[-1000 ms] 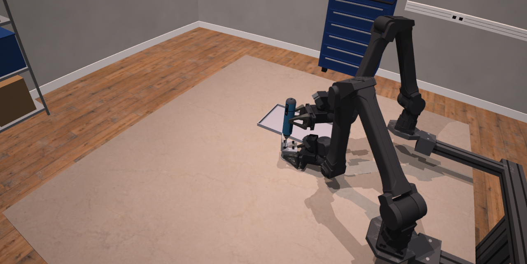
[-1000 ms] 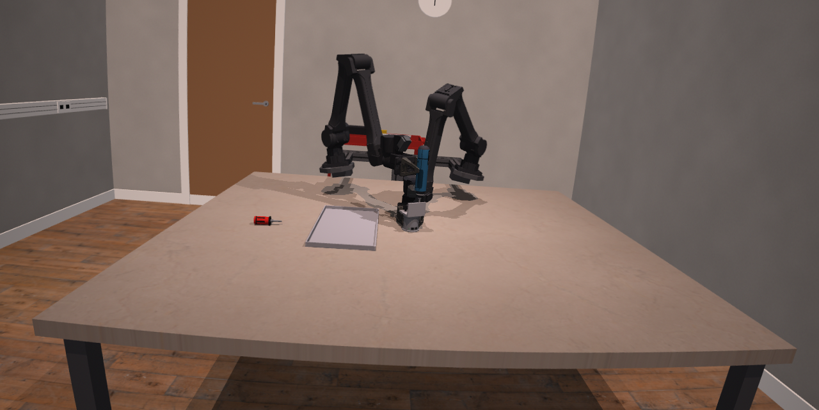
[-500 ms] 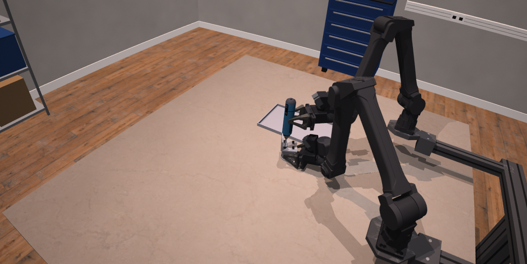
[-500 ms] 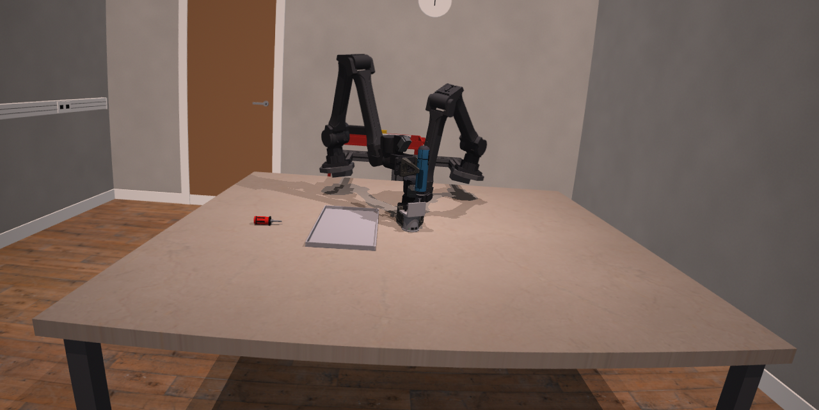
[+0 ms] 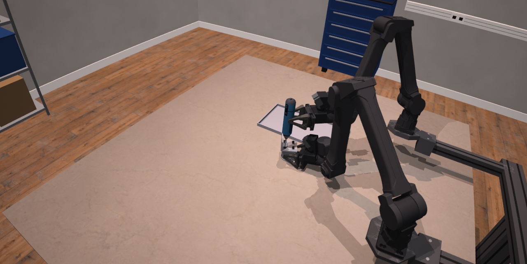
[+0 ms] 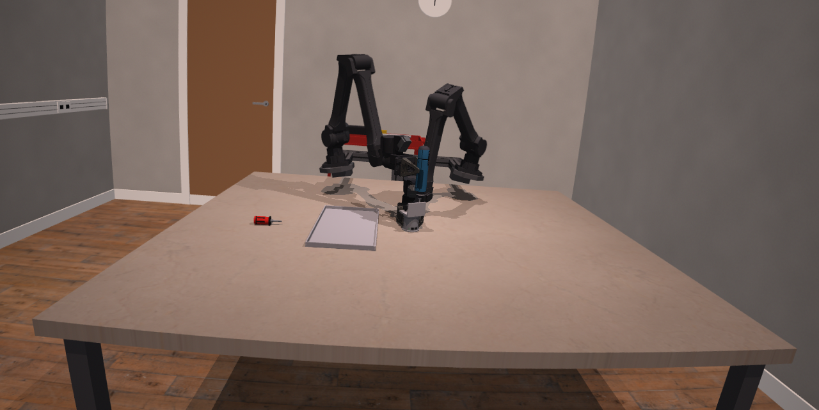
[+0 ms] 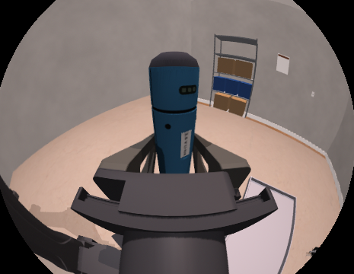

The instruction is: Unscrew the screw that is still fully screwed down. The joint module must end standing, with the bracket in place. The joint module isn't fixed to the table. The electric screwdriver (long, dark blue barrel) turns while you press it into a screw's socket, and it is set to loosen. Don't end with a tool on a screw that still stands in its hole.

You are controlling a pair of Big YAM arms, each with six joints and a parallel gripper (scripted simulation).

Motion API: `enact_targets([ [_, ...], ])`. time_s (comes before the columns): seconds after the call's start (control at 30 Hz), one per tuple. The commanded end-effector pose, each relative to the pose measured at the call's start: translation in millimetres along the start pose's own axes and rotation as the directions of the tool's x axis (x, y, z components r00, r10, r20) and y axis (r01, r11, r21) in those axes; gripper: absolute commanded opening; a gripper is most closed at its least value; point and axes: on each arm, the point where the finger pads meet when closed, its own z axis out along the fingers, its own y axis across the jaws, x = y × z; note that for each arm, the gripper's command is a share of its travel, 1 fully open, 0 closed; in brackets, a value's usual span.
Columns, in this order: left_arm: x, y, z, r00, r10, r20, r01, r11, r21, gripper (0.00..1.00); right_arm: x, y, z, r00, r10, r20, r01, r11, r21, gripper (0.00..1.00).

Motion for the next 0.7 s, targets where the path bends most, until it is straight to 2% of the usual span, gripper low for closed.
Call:
enact_targets([
  [0.0,-6.5,-3.2,2.6,1.0,-0.009,0.014,0.009,1.0,0.001,0.59,-34.6,-6.7,18.2,0.995,-0.011,0.1,0.009,1.0,0.014,0.42],
  [0.67,-6.5,-3.2,2.6,1.0,-0.009,0.014,0.009,1.0,0.001,0.59,-32.4,-6.8,18.1,0.995,-0.011,0.098,0.009,1.0,0.015,0.42],
])
